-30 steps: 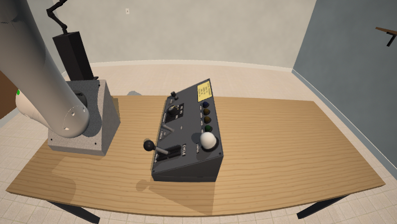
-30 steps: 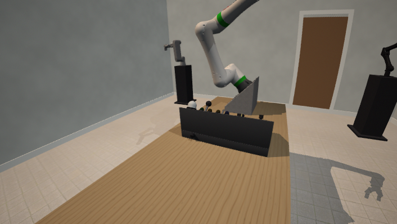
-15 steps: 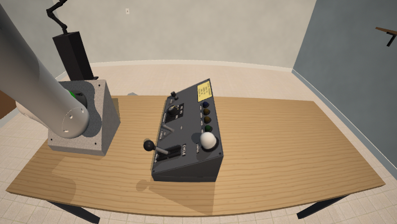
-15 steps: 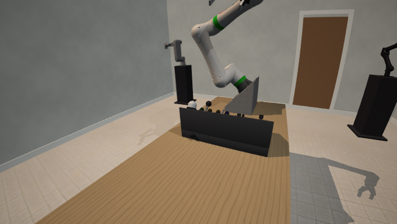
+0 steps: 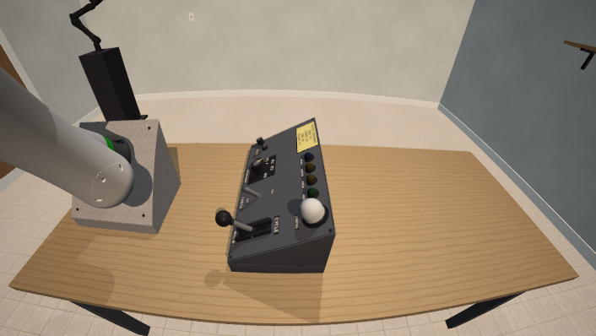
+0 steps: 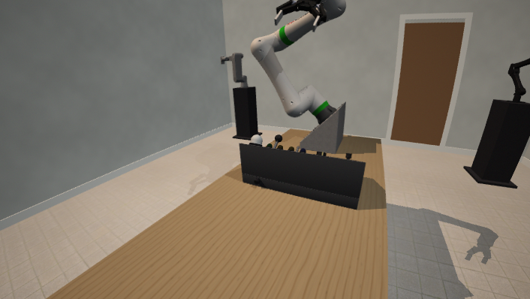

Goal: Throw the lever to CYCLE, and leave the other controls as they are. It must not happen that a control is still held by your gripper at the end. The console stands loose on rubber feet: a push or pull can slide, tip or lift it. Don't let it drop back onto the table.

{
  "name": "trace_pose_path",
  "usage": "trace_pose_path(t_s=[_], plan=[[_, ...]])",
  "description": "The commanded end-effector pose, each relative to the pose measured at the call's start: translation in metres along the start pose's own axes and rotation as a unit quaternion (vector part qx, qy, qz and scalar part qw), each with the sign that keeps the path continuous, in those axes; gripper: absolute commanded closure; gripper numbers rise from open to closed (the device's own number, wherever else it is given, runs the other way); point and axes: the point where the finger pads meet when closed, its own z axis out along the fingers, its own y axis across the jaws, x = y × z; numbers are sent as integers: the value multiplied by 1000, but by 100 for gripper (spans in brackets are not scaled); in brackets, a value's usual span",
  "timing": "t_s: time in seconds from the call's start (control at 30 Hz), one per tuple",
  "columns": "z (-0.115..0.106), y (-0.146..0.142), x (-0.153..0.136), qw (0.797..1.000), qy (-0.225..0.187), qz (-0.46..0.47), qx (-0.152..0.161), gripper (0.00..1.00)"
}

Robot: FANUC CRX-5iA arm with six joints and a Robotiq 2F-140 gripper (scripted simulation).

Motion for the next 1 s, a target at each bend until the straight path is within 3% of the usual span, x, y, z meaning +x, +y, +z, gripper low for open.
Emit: trace_pose_path(t_s=[0.0,0.2,0.27,0.6,0.67,0.97], plan=[[7,4,-25,1000,-4,2,2,0],[7,4,-25,1000,-4,2,2,0],[21,8,-72,1000,-16,6,8,0],[21,8,-72,1000,-16,6,8,0],[34,9,-118,999,-27,10,16,0],[34,9,-118,999,-27,10,16,0]])
